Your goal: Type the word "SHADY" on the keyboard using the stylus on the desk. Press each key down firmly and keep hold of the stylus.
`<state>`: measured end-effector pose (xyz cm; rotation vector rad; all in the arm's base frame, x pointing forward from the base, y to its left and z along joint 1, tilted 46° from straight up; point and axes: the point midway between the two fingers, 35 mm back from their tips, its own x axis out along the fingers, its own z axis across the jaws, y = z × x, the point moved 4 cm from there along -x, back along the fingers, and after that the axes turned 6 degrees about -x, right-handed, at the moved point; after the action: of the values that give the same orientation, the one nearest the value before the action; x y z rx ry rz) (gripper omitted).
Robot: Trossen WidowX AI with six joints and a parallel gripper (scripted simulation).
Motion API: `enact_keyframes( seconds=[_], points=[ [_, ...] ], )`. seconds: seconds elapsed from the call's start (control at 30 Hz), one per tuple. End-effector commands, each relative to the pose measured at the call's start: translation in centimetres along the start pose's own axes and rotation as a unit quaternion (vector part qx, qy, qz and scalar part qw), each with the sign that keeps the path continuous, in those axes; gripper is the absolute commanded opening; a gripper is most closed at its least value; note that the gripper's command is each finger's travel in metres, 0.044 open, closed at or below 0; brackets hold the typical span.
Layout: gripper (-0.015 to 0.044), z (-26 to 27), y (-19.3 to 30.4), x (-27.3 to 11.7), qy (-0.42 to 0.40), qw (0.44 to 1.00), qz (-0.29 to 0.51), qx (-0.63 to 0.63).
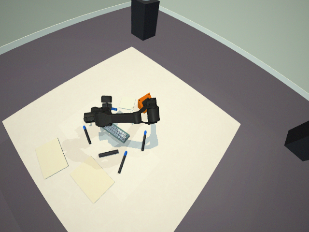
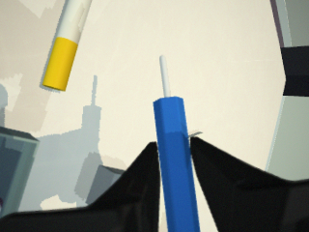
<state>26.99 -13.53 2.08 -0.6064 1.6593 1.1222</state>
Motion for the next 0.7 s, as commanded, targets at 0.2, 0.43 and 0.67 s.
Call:
enact_keyframes(
  seconds=[0.2, 0.43, 0.67],
  points=[
    [0.0, 1.5, 0.6, -2.5, 0.037, 0.977, -0.023, -0.207],
    [0.0, 2.6, 1.2, -4.0, 0.063, 0.936, -0.029, -0.344],
    [0.0, 3.7, 2.0, -5.4, 0.091, 0.876, -0.029, -0.473]
  ],
)
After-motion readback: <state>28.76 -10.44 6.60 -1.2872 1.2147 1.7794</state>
